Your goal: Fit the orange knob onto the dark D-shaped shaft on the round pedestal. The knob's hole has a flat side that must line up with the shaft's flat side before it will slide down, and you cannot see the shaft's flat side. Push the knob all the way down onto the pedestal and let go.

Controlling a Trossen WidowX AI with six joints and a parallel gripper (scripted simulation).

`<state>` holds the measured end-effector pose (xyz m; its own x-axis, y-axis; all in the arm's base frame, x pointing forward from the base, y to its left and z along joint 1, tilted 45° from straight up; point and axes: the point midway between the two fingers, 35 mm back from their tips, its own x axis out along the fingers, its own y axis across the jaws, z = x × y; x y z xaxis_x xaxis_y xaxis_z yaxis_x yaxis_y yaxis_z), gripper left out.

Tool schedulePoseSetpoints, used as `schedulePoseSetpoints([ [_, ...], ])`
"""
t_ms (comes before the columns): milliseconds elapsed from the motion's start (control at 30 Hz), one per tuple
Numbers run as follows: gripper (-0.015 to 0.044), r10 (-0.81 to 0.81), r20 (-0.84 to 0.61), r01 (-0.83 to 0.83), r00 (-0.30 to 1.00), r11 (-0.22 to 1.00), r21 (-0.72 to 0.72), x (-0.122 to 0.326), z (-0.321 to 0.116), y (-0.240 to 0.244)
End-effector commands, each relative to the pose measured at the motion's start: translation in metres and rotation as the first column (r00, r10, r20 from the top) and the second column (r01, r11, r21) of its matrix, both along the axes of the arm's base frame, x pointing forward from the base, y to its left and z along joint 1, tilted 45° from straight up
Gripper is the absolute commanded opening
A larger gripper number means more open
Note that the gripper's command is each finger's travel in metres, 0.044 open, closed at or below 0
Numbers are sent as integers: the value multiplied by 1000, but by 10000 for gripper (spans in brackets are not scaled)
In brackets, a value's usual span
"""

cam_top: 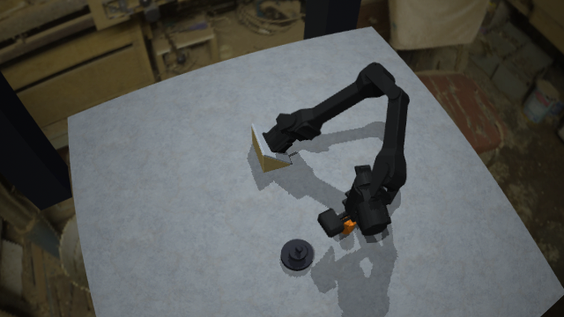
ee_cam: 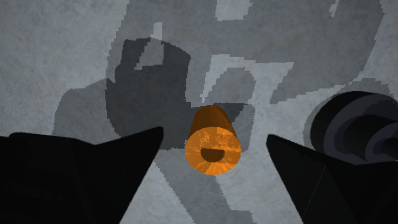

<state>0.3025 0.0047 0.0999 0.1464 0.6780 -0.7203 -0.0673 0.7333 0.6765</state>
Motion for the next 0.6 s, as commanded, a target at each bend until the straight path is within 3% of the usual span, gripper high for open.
schedulePoseSetpoints([
  [0, 440, -1, -8, 1, 1000, 1000, 7, -1, -6, 7],
  [533, 440, -1, -7, 1, 1000, 1000, 11, 1, -22, 23],
  [567, 414, -1, -7, 1, 1000, 1000, 11, 1, -22, 23],
])
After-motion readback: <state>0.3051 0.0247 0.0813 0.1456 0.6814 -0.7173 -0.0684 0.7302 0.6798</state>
